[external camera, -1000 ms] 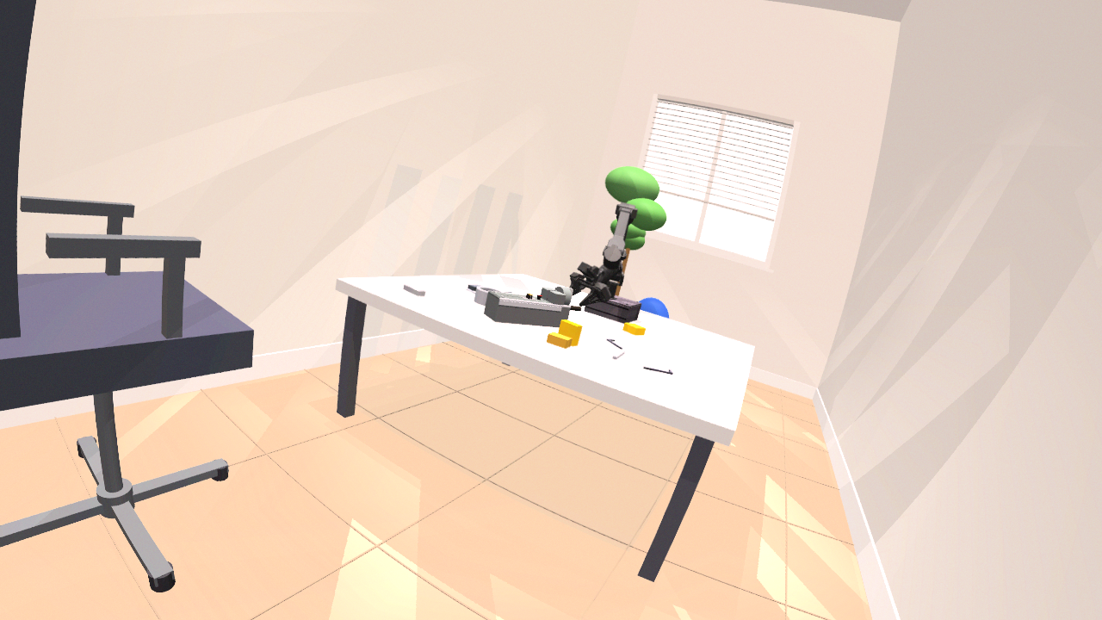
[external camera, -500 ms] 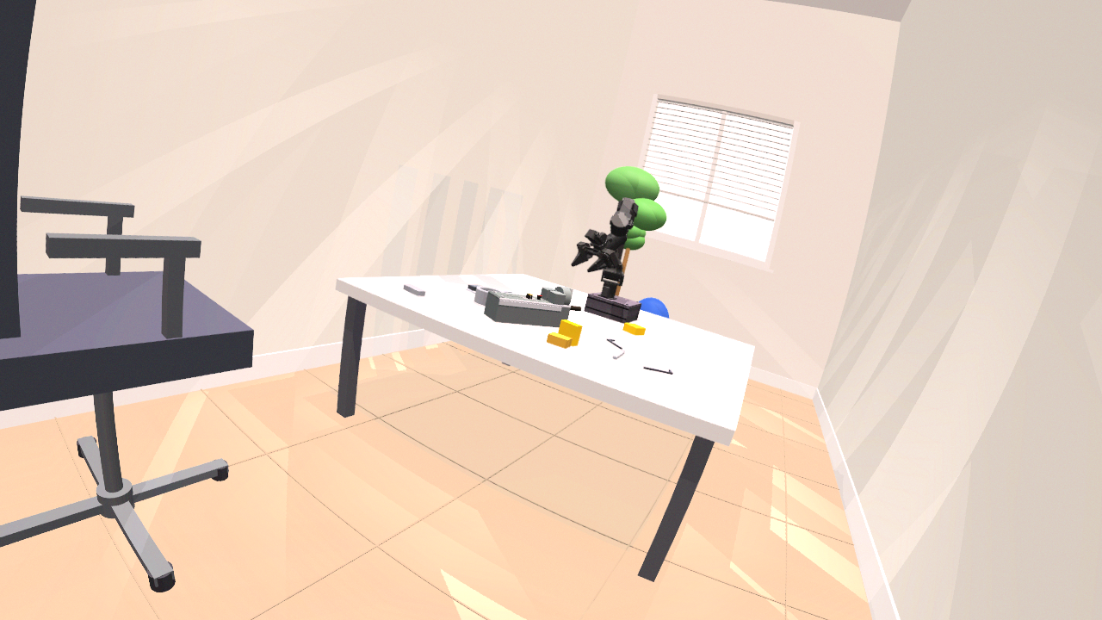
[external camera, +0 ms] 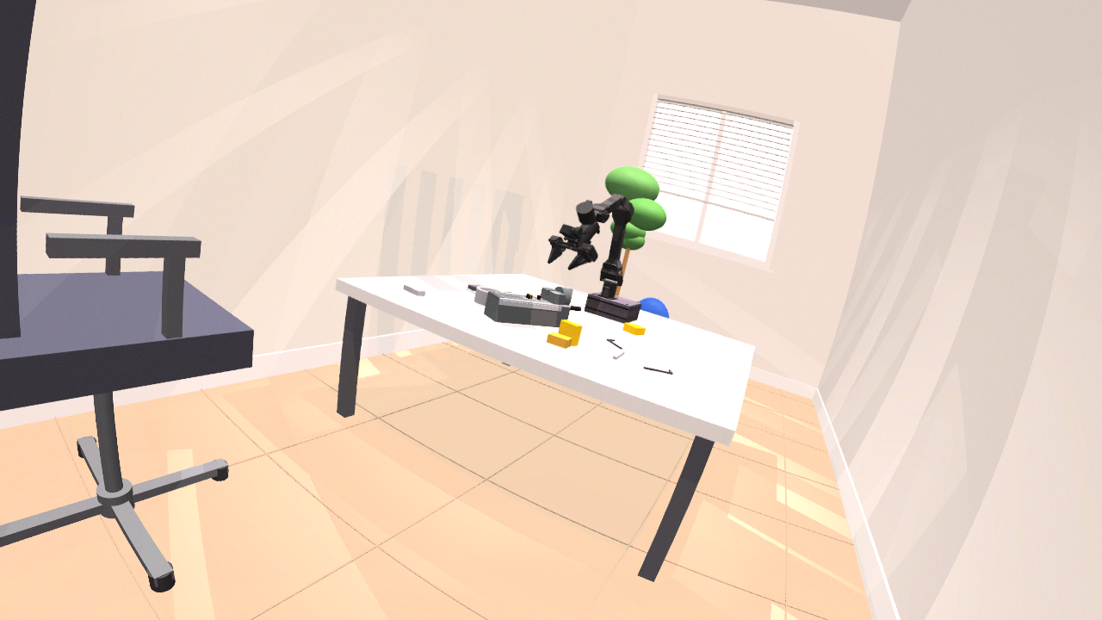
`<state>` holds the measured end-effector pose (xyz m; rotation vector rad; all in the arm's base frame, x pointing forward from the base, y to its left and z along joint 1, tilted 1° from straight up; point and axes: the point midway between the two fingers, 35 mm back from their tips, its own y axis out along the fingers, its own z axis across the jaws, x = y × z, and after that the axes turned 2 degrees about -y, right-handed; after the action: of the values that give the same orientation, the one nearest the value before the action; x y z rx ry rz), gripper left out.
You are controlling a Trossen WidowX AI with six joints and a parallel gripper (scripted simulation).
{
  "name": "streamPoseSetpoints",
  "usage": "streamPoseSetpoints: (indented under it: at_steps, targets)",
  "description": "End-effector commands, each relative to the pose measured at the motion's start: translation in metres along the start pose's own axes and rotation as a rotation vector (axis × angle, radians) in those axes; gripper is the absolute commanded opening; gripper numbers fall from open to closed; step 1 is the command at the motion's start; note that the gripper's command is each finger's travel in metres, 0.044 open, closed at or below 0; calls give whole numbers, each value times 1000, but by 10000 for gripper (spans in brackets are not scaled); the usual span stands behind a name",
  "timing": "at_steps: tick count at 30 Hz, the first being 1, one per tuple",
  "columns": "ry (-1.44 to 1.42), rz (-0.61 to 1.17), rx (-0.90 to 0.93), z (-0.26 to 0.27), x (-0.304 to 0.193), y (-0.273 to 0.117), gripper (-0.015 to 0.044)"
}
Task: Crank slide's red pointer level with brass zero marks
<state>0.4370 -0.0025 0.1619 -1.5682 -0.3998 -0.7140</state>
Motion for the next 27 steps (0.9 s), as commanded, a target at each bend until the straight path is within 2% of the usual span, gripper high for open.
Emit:
streamPoseSetpoints:
  at_steps: [1, 6, 14, 27]
  targets:
    - [-44, -12, 53, -17, 21, 10, 440]
    - [-77, -21, 86, -29, 31, 18, 440]
    - [-77, -21, 86, -29, 3, 54, 440]
    - [-77, -21, 86, -29, 2, 55, 440]
